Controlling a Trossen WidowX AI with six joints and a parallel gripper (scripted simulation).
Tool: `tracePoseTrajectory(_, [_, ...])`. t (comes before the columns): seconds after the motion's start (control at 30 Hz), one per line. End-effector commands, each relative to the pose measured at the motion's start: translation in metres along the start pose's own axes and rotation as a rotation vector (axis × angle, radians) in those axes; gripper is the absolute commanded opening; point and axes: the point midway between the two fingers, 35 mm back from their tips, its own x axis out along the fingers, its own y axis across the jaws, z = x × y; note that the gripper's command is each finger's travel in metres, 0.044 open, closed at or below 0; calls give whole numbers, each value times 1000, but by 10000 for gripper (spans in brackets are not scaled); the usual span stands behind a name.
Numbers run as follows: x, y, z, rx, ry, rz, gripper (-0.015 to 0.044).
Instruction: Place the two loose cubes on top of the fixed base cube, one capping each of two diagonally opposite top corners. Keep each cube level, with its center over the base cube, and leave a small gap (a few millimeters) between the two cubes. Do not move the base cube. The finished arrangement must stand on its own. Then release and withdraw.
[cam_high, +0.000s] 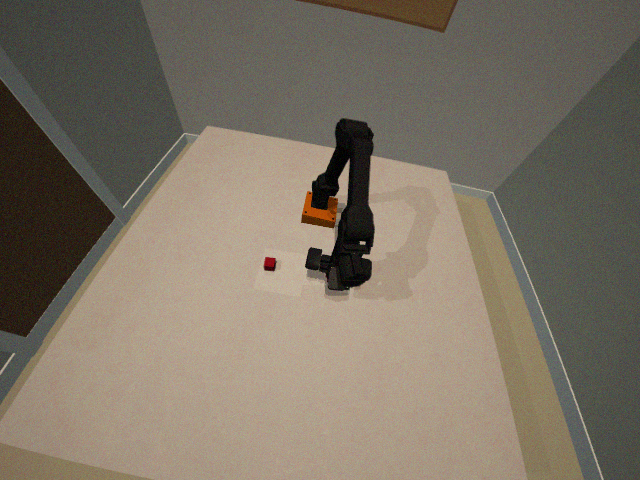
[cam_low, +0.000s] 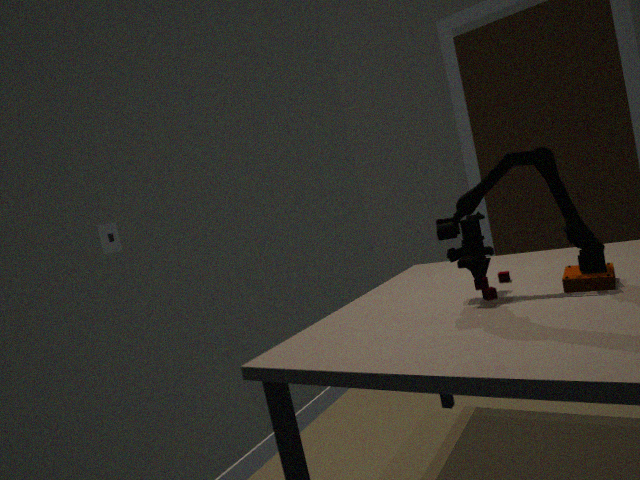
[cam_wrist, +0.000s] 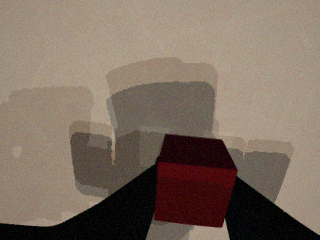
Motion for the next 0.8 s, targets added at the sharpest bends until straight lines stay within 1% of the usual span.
tracePoseTrajectory(0.0, [1,0,0,-1,1,3,105])
tracePoseTrajectory(0.03, [1,0,0,-1,1,3,105])
tracePoseTrajectory(0.17, [1,0,0,-1,1,3,205])
tracePoseTrajectory(0.33, [1,0,0,-1,1,3,205])
tracePoseTrajectory(0.43, [-8,0,0,0,0,0,205])
tracePoseTrajectory(0.77, [-19,0,0,0,0,0,205])
